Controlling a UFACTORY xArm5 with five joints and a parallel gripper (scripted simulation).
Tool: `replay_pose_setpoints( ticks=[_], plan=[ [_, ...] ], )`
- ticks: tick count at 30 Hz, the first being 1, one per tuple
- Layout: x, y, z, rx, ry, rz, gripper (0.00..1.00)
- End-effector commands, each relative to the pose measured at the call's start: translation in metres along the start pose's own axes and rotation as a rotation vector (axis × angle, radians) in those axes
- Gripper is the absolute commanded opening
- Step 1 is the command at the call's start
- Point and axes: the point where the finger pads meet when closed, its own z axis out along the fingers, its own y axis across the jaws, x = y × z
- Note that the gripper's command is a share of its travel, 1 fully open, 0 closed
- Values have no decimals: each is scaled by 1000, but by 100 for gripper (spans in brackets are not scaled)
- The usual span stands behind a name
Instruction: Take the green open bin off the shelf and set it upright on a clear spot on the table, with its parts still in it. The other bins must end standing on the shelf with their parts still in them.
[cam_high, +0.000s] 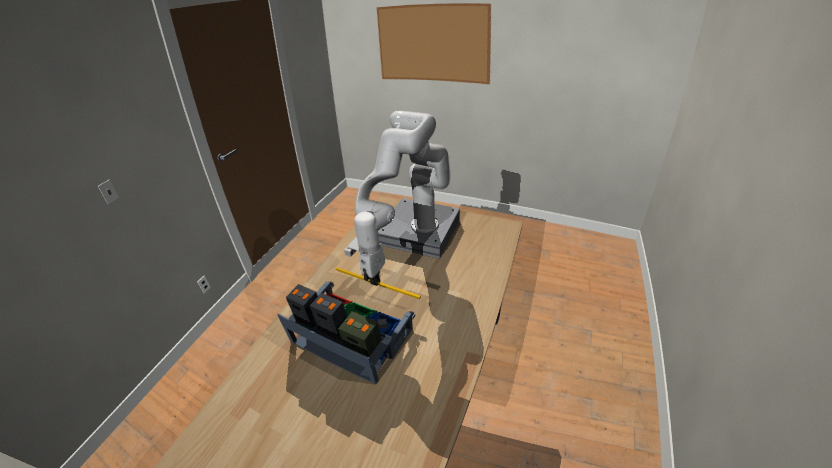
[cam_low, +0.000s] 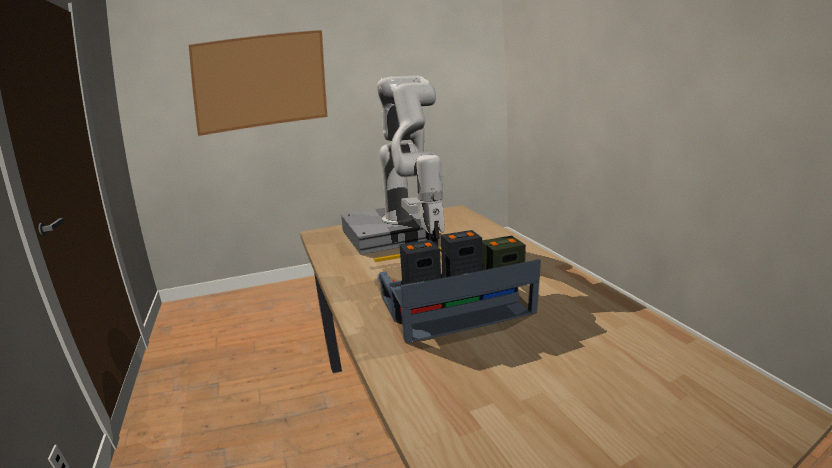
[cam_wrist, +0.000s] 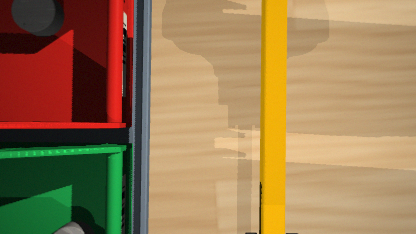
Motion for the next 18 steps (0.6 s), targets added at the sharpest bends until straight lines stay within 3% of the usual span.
replay_pose_setpoints(
  ticks=[1, 18],
  plan=[
    [0, 10, -1, 4, -4, 0, 0],
    [0, 43, -1, 4, -4, 0, 0]
  ],
)
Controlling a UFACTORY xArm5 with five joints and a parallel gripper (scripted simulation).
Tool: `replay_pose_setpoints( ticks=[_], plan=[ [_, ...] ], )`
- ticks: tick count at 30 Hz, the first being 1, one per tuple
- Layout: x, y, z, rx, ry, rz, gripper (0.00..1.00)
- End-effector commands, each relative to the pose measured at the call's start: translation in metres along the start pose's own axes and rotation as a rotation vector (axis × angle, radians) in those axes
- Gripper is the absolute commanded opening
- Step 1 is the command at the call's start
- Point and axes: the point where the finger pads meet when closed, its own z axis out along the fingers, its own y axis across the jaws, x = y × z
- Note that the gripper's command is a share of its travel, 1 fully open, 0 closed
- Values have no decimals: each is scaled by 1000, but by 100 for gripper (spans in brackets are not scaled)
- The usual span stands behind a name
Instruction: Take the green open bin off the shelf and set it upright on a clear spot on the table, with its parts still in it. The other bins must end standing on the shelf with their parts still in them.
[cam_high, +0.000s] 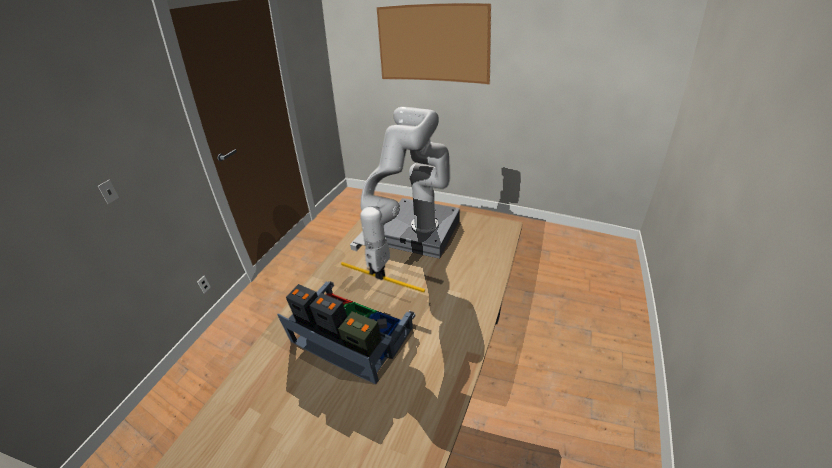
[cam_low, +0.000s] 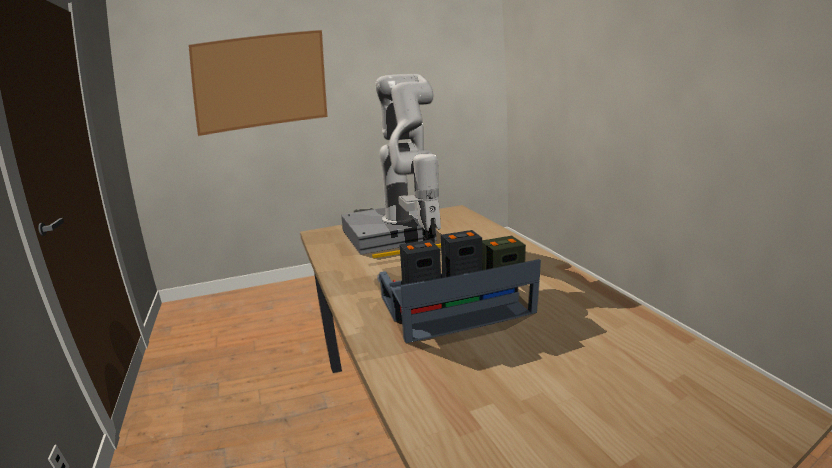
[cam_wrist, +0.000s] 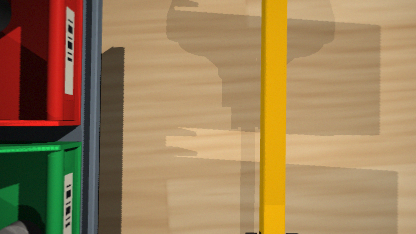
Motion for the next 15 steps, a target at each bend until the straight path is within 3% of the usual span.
replay_pose_setpoints(
  ticks=[1, 15],
  plan=[
    [1, 9, -3, 8, -4, 2, 0],
    [1, 36, -2, 8, -4, 2, 0]
  ],
)
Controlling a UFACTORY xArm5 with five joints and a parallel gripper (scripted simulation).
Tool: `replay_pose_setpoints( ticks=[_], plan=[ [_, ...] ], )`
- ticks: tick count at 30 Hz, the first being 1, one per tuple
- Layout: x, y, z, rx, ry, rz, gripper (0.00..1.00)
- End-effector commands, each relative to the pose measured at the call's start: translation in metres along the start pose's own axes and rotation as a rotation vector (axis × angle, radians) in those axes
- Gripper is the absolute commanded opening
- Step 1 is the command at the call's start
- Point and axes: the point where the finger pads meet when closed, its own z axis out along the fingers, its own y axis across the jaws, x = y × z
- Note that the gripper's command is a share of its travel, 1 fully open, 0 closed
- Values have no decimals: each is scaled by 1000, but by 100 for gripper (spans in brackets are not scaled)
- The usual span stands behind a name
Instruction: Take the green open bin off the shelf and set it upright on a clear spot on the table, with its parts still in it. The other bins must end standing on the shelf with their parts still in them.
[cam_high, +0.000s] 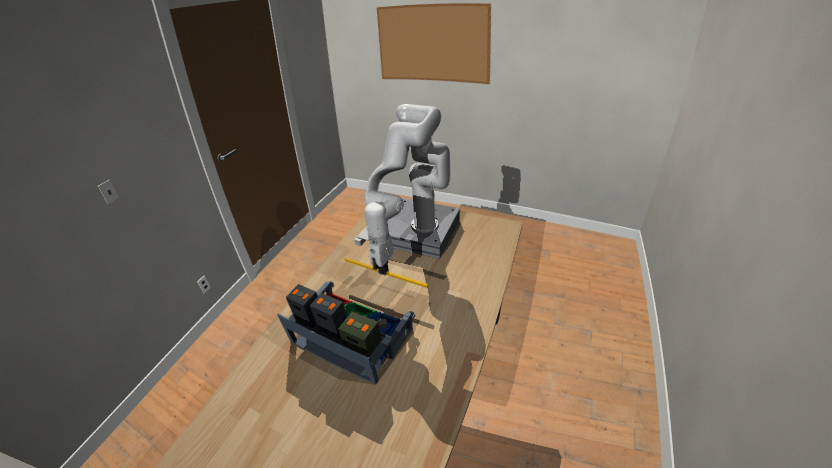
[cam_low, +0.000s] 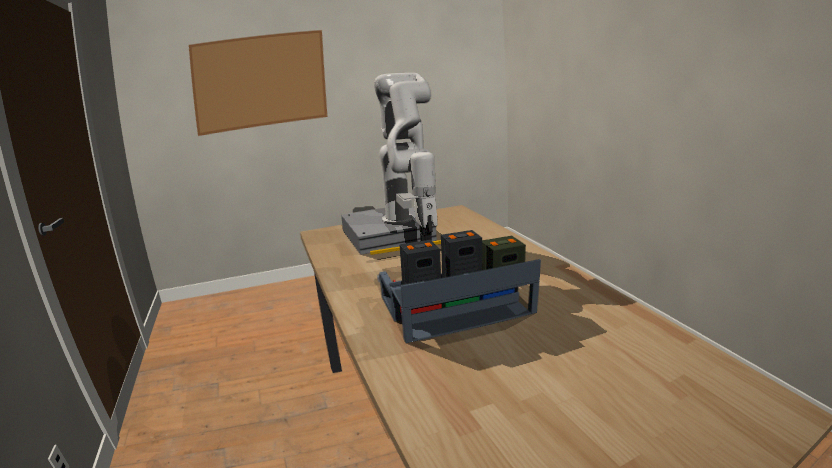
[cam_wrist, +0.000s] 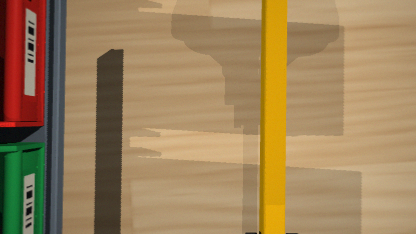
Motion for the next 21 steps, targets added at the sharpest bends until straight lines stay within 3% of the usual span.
replay_pose_setpoints(
  ticks=[1, 21],
  plan=[
    [0, 10, -1, 4, -4, 0, 0],
    [0, 49, -1, 3, -4, 0, 0]
  ],
)
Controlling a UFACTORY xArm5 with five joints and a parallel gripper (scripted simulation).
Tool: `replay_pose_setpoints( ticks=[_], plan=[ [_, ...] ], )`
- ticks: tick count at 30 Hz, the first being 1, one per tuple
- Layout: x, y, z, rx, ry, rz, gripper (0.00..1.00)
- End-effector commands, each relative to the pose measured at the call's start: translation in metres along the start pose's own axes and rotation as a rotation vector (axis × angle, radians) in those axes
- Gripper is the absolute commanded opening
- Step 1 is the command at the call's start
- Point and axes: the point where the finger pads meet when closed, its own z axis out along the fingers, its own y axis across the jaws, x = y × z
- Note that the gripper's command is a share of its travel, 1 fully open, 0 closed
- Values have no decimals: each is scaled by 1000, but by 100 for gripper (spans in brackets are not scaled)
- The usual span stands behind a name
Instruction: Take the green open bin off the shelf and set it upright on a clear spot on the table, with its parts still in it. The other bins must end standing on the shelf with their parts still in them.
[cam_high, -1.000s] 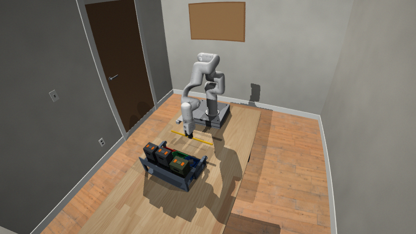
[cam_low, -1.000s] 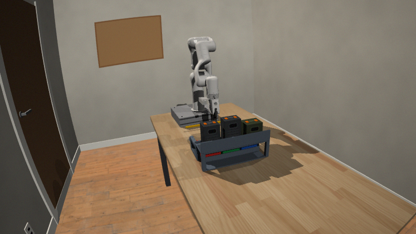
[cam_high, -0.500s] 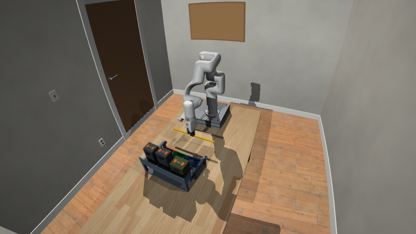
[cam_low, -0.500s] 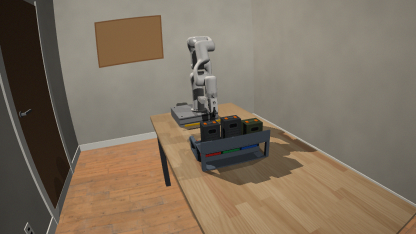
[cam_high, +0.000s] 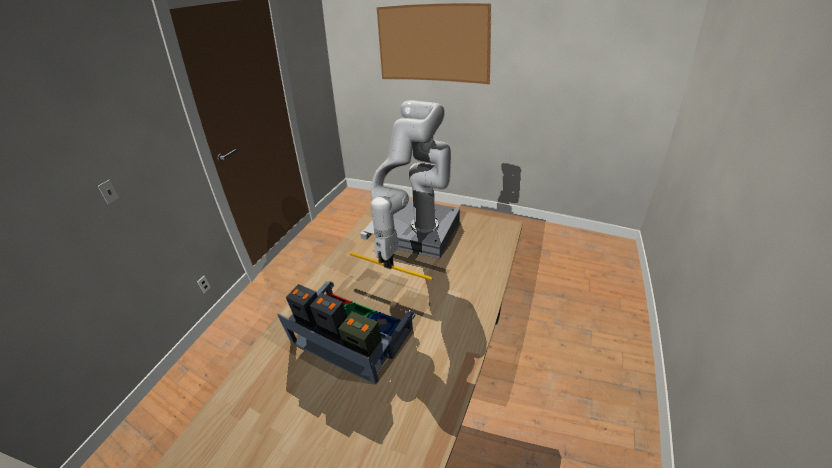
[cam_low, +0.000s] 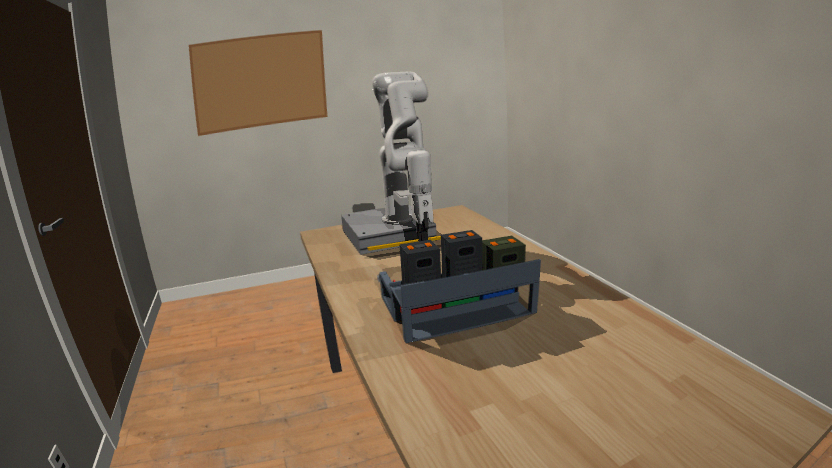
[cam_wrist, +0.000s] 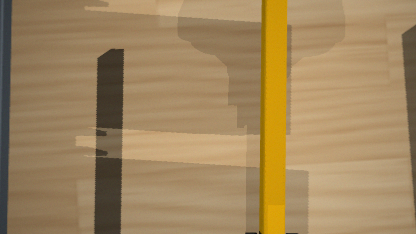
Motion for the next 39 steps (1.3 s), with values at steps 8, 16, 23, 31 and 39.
replay_pose_setpoints(
  ticks=[8, 16, 23, 31, 39],
  plan=[
    [0, 24, -1, 3, -4, 0, 0],
    [0, 39, -1, 3, -4, 0, 0],
    [0, 53, -1, 3, -4, 0, 0],
    [0, 63, -1, 3, -4, 0, 0],
    [0, 63, -1, 3, -4, 0, 0]
  ],
)
